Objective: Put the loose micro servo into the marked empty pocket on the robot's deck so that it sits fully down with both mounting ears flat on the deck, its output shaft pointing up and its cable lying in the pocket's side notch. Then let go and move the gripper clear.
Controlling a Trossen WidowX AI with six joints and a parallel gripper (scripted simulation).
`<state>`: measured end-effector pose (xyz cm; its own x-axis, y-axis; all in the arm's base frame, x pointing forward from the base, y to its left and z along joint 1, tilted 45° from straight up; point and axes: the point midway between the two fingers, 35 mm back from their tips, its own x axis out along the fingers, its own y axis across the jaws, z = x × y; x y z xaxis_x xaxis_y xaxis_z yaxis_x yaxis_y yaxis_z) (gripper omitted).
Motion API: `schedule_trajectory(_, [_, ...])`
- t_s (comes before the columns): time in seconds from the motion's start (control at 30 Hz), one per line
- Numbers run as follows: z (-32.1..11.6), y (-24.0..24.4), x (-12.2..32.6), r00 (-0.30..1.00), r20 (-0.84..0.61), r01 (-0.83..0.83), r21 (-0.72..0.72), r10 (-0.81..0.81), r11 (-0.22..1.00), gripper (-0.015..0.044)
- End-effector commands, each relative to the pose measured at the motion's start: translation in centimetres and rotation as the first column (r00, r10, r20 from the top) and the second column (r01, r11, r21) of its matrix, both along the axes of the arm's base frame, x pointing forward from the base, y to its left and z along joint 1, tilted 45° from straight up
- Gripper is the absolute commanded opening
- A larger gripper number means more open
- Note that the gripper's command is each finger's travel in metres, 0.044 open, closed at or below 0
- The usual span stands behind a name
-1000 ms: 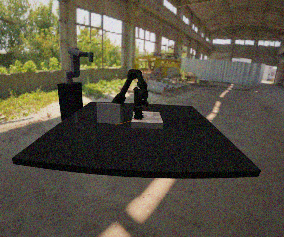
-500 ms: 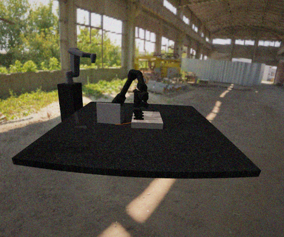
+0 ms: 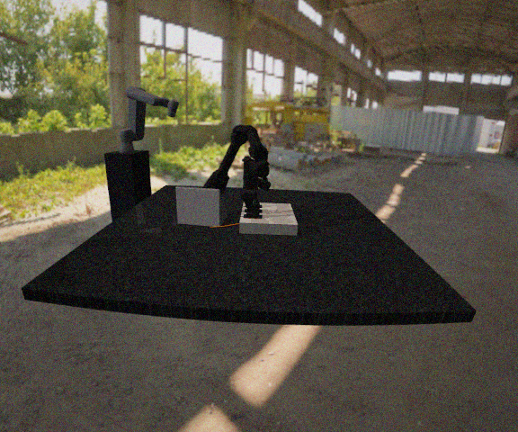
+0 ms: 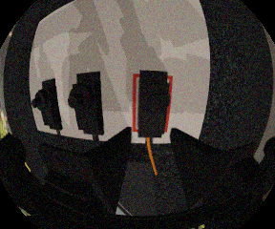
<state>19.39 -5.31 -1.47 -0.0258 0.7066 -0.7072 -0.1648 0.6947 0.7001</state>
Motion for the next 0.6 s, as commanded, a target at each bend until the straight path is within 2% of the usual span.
schedule_trajectory(0.0, [0.7, -0.7, 0.0, 1.0, 0.004, -0.007, -0.007, 0.007, 1.0, 0.0187])
schedule_trajectory(0.07, [0.7, -0.7, 0.1, 1.0, 0.004, -0.007, -0.007, 0.007, 1.0, 0.0187])
schedule_trajectory(0.2, [1.0, -1.1, 1.6, 1.0, 0.005, 0.0, -0.004, 0.0, 1.0, 0.0292])
schedule_trajectory(0.4, [3.5, -2.9, 6.7, 1.0, 0.006, -0.003, -0.008, 0.003, 1.0, 0.044])
schedule_trajectory(0.57, [6.0, -3.7, 10.7, 1.0, 0.008, -0.007, -0.008, 0.007, 1.0, 0.044])
